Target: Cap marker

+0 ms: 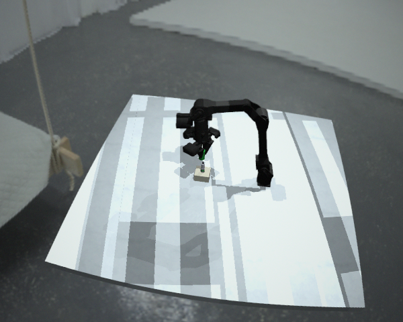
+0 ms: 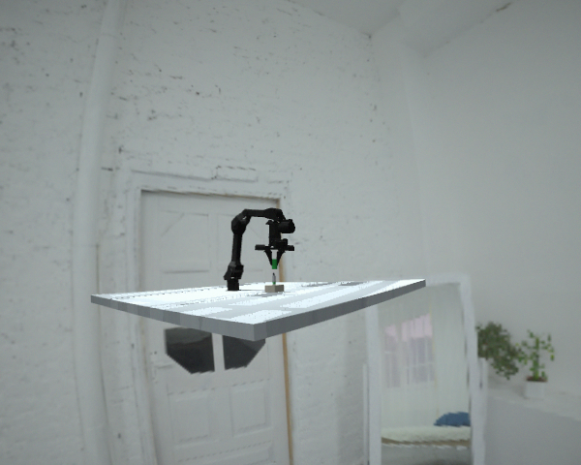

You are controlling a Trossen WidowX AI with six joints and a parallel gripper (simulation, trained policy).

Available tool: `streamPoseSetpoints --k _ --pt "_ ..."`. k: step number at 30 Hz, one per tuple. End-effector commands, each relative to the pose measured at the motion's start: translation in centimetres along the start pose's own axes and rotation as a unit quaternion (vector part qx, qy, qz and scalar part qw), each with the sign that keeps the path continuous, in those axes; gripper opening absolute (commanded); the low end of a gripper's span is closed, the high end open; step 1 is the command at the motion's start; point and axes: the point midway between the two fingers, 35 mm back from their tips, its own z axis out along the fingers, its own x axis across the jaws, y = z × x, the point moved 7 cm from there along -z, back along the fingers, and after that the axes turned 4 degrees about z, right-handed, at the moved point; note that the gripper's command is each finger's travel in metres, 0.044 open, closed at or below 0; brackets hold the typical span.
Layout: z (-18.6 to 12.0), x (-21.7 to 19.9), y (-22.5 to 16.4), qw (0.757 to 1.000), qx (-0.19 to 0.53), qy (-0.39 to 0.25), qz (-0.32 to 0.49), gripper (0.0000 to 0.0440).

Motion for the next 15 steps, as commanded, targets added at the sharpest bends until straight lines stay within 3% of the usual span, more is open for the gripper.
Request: streamPoseSetpoints --k 1,15 --pt "0.2 -0.4 0.0 1.000 0.010 -0.002 0.002 0.0000" --pt "2.7 -0.3 0.0 0.999 0.031 -0.012 -0.001 0.0000"
